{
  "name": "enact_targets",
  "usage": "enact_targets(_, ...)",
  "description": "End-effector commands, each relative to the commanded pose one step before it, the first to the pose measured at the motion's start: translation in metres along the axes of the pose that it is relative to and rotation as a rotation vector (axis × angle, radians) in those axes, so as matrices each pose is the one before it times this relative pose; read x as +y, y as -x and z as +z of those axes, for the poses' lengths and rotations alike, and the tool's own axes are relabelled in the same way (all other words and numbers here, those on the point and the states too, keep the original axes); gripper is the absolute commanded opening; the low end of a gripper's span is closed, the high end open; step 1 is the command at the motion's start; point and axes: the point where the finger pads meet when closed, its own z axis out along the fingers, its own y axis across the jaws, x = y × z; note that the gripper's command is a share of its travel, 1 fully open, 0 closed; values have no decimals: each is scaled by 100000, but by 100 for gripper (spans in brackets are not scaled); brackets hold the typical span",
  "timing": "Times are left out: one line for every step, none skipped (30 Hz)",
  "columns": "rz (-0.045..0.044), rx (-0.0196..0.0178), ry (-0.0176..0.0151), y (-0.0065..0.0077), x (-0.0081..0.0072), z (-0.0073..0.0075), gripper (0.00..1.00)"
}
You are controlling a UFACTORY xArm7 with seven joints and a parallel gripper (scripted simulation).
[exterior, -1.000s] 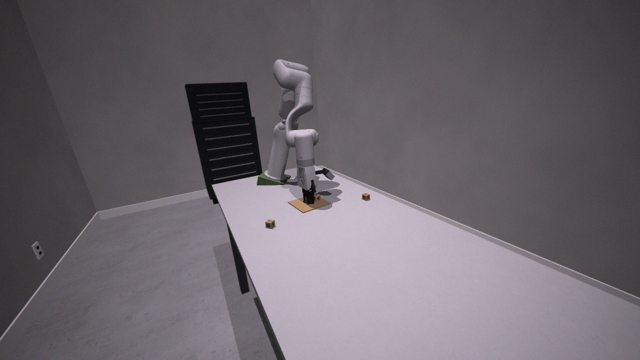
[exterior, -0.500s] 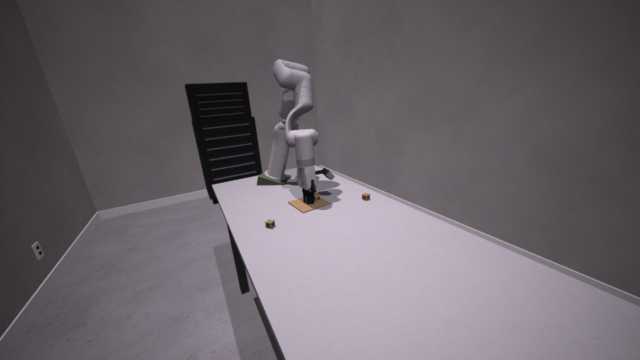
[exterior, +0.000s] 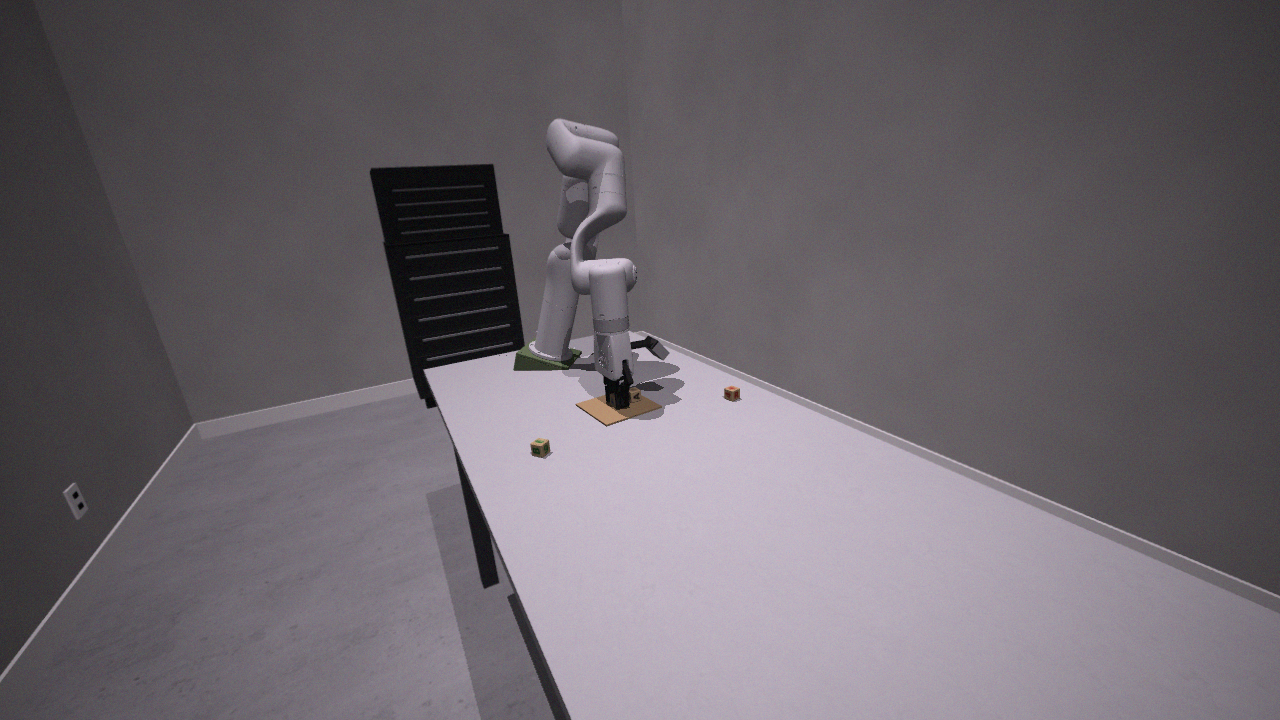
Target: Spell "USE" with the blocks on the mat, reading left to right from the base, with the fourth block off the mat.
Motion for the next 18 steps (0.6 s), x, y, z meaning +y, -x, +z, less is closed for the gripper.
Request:
enact_targets(40, -4, 301, 24, 125, -81, 42)
enact_targets(0, 0, 0, 0, 0, 0, 42)
enact_targets(0, 0, 0, 0, 0, 0, 42)
enact_targets(0, 0, 0, 0, 0, 0, 42)
enact_targets(0, 0, 0, 0, 0, 0, 42)
enact_targets(0, 0, 0, 0, 0, -2, 42)
enact_targets(0, 1, -1, 0, 0, -11, 42)
enact_targets(0, 3, -2, -1, 0, -29, 42)
enact_targets(0, 4, -2, -1, 0, -52, 42)
enact_targets(0, 4, -2, -1, 0, -79, 42)
enact_targets(0, 1, -1, 0, 0, -109, 42)
enact_targets(0, -6, 4, 1, 0, -141, 42)
enact_targets(0, 3, -1, -1, 0, -177, 42)
enact_targets(0, 0, 0, 0, 0, 0, 42)
enact_targets(0, 0, 0, 0, 0, 0, 42)
enact_targets(0, 4, -2, -1, 0, -214, 42)
enact_targets(0, -7, 4, 1, 0, -248, 42)
enact_targets(0, 7, -3, -1, 0, -290, 42)
